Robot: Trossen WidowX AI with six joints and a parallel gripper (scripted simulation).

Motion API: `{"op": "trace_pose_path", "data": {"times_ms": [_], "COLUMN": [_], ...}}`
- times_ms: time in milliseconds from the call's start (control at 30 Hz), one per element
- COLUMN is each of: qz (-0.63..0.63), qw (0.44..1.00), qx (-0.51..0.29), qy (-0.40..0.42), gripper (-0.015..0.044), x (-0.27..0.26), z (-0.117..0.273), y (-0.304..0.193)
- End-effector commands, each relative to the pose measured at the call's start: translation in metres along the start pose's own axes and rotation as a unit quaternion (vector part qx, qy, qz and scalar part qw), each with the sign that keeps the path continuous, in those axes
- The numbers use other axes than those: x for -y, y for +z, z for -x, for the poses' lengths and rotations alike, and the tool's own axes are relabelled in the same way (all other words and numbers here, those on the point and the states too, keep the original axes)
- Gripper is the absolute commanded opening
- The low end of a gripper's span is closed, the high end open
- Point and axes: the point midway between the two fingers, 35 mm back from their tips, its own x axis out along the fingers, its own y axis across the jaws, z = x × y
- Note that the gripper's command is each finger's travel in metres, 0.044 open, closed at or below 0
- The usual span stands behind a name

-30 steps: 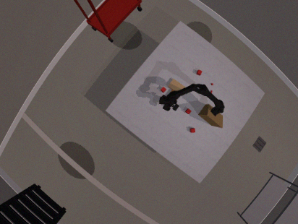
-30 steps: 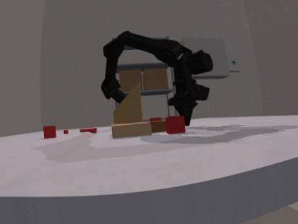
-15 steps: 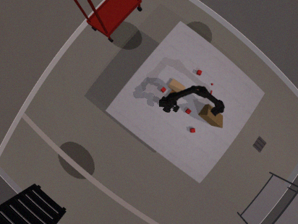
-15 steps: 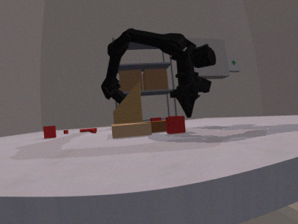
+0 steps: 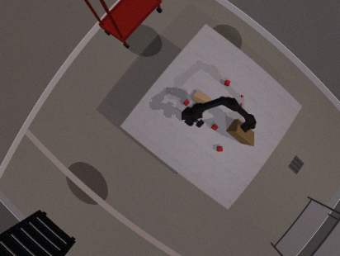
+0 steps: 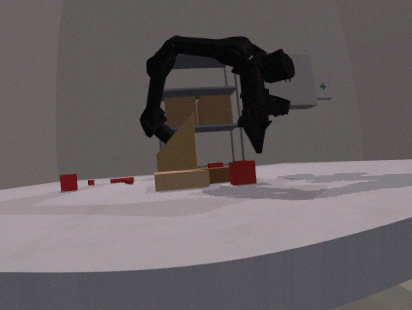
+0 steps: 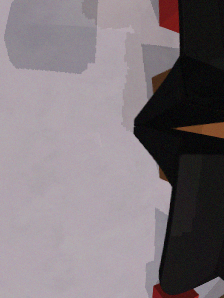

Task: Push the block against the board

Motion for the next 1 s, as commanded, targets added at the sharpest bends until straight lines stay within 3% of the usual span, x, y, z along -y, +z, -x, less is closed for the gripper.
{"op": "trace_pose_path", "data": {"times_ms": [0,467,967], "qz": [-0.071,-0.306,-0.538], "qw": [0.997,0.952,0.843], "qx": [0.004,0.005,0.003], "qy": [-0.006,-0.004,-0.004], "gripper": [0.0000,0.0000,0.0000], "x": [0.015,0.047,0.077], "z": [0.006,0.007,0.006], "y": [-0.011,-0.045,-0.086]}}
